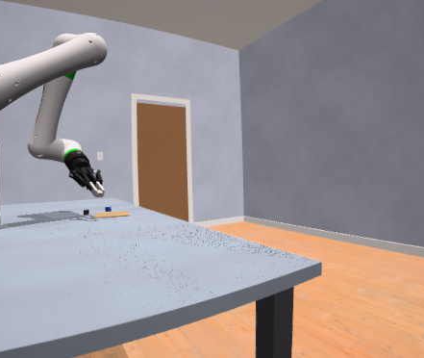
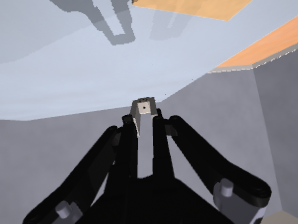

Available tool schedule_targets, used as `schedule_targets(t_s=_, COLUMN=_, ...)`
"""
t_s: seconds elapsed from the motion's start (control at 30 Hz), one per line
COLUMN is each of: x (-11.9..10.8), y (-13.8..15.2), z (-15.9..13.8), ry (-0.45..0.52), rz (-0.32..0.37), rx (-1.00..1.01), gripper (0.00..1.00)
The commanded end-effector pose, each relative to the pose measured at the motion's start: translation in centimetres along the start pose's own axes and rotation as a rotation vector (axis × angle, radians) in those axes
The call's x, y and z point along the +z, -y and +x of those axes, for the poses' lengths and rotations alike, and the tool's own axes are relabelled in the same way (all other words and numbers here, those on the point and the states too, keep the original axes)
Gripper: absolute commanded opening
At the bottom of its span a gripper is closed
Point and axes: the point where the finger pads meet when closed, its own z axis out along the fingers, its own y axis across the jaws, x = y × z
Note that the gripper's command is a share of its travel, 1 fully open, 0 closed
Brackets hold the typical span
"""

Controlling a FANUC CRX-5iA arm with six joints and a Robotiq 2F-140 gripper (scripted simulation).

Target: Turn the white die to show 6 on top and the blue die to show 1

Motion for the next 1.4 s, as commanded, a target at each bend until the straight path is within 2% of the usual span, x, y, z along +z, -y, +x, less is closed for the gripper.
schedule_targets(t_s=0.0, x=0.1, y=0.0, z=0.2, ry=-0.001, rz=0.004, rx=0.000, gripper=0.09)
schedule_targets(t_s=0.8, x=3.2, y=-0.1, z=6.2, ry=-0.002, rz=0.007, rx=0.000, gripper=0.09)
schedule_targets(t_s=1.37, x=3.4, y=-0.1, z=6.7, ry=-0.002, rz=0.007, rx=0.000, gripper=0.09)
